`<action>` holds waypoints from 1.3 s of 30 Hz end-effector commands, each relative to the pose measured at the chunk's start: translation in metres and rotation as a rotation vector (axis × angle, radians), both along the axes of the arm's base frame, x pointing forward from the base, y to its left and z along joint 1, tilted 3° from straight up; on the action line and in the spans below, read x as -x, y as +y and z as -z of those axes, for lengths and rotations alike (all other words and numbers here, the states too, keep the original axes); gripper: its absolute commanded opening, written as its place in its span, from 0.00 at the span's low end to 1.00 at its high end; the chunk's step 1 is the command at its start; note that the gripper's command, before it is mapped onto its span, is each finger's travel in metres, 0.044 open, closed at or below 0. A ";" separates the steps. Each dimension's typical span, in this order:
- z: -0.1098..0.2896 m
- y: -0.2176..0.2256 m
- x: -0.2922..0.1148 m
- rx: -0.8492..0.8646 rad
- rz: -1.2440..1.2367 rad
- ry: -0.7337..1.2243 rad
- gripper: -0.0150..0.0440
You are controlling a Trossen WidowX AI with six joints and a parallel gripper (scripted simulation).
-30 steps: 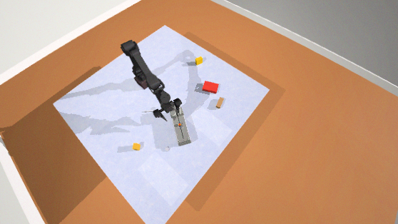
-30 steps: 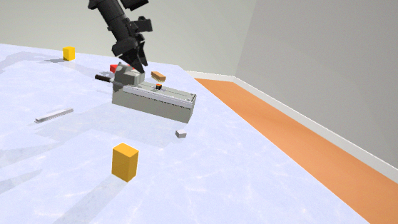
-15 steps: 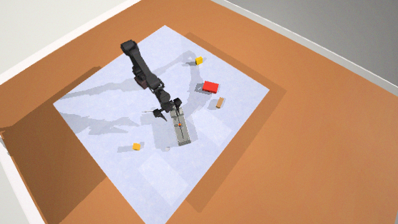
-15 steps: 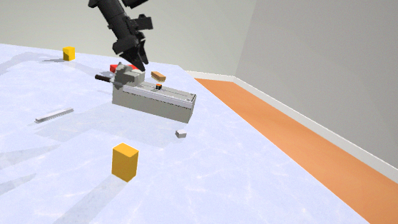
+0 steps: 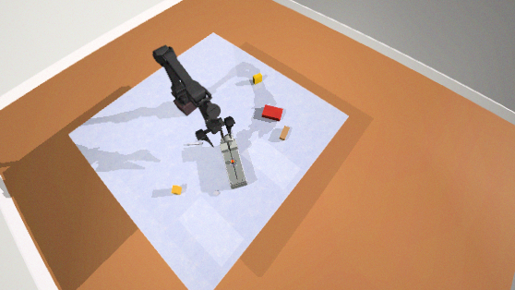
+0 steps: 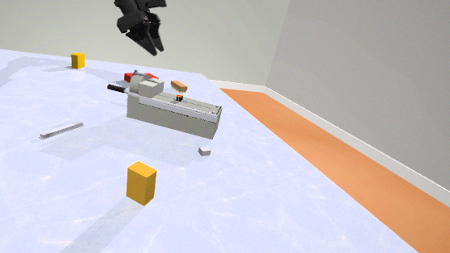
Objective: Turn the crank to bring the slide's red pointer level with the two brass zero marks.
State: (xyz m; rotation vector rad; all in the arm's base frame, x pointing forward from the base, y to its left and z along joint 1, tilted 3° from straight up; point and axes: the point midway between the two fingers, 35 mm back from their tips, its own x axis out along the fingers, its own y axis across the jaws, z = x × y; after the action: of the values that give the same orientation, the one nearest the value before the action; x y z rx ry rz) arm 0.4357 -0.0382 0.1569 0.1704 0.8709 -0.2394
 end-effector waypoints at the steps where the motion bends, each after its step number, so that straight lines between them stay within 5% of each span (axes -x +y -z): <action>1: 0.000 0.016 0.018 0.007 0.048 -0.005 1.00; 14: 0.005 0.053 0.088 0.028 0.218 -0.089 1.00; 22: 0.013 0.054 0.088 0.033 0.213 -0.084 1.00; 39: 0.097 0.058 0.087 0.028 0.220 -0.089 1.00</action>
State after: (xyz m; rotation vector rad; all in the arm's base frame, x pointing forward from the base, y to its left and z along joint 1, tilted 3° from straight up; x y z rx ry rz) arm 0.3503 0.0207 0.0697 0.2403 0.7676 -0.4355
